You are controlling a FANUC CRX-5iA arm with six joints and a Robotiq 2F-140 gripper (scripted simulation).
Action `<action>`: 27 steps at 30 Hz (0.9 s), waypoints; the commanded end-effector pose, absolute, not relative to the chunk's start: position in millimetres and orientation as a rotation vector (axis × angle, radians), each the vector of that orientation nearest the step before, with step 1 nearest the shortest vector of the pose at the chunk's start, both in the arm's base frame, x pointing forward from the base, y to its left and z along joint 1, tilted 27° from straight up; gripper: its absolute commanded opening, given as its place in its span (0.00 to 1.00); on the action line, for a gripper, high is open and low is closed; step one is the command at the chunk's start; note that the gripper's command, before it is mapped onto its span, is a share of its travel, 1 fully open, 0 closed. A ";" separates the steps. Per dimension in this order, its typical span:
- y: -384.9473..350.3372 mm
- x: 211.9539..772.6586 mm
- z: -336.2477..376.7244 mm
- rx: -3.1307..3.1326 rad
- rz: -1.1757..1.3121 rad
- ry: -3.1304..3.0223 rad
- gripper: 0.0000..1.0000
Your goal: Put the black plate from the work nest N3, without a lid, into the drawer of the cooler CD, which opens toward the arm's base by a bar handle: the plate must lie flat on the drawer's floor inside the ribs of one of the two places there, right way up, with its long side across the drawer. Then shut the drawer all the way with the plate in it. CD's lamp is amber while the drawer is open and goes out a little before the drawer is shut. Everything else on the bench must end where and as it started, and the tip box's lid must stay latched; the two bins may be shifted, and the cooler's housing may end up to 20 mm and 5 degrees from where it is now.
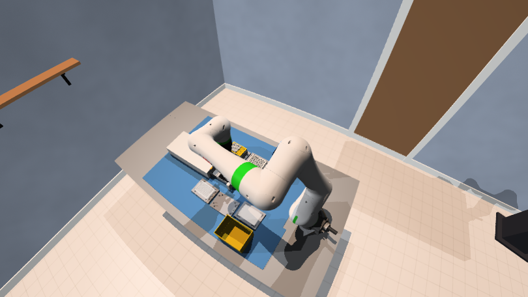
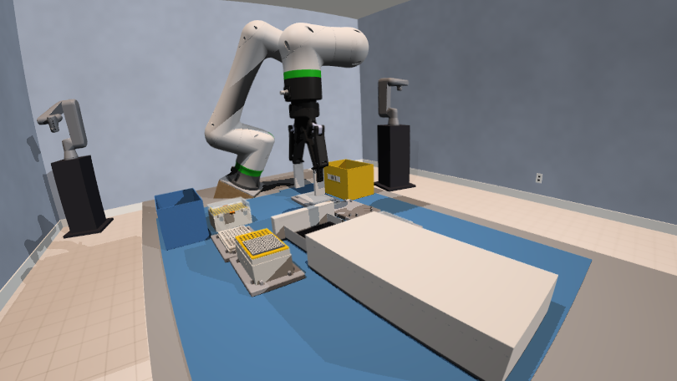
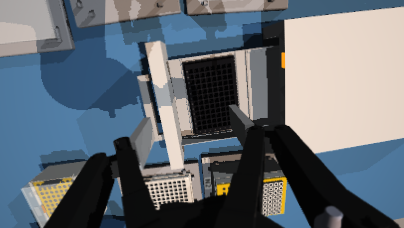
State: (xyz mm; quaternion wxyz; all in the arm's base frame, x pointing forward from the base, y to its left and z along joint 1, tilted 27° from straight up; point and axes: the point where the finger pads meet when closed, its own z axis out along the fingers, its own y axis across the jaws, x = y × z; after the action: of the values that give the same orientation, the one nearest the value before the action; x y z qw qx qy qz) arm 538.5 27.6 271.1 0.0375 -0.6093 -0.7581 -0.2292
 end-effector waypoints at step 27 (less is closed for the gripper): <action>21.9 452.6 221.3 -1.871 -0.705 -2.327 0.00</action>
State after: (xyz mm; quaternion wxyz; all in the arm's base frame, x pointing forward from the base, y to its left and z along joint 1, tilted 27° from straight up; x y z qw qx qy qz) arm 453.4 22.1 221.2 0.0377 -0.6094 -0.7581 -0.2292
